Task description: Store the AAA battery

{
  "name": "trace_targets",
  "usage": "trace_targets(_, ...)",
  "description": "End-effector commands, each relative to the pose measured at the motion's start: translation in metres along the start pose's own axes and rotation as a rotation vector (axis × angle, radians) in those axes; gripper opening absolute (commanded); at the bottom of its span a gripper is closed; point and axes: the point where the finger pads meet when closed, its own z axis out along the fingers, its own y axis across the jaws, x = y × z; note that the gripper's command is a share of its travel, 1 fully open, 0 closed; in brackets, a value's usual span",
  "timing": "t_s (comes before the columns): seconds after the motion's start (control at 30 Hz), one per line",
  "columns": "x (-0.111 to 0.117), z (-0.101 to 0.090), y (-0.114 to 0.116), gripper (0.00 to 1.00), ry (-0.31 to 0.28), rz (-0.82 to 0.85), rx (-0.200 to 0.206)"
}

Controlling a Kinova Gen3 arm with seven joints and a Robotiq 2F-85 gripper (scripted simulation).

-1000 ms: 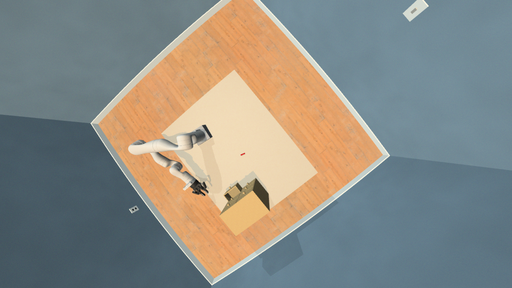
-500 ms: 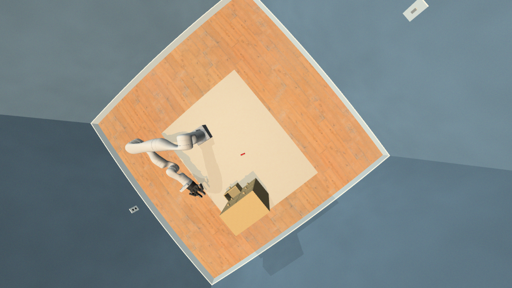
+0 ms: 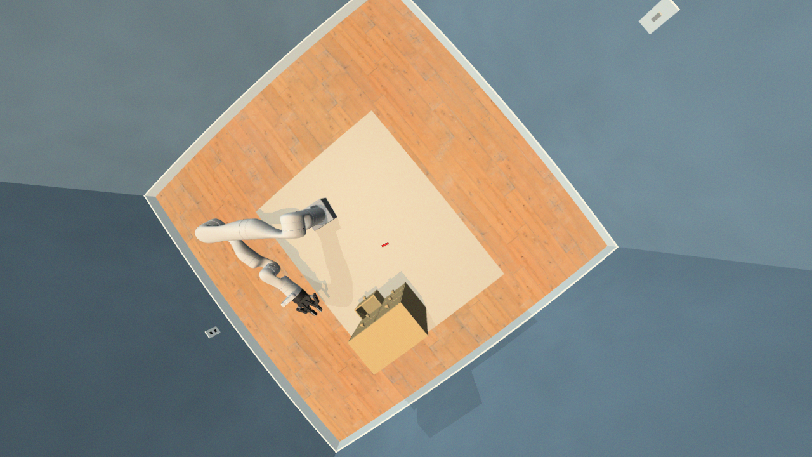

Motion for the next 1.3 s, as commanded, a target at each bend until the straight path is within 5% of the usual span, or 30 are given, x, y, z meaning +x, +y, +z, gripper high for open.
trace_targets(0.0,0.002,-0.003,0.007,0.33,-0.002,0.007,-0.005)
trace_targets(1.27,0.005,-0.007,0.021,0.33,-0.002,0.006,-0.004)
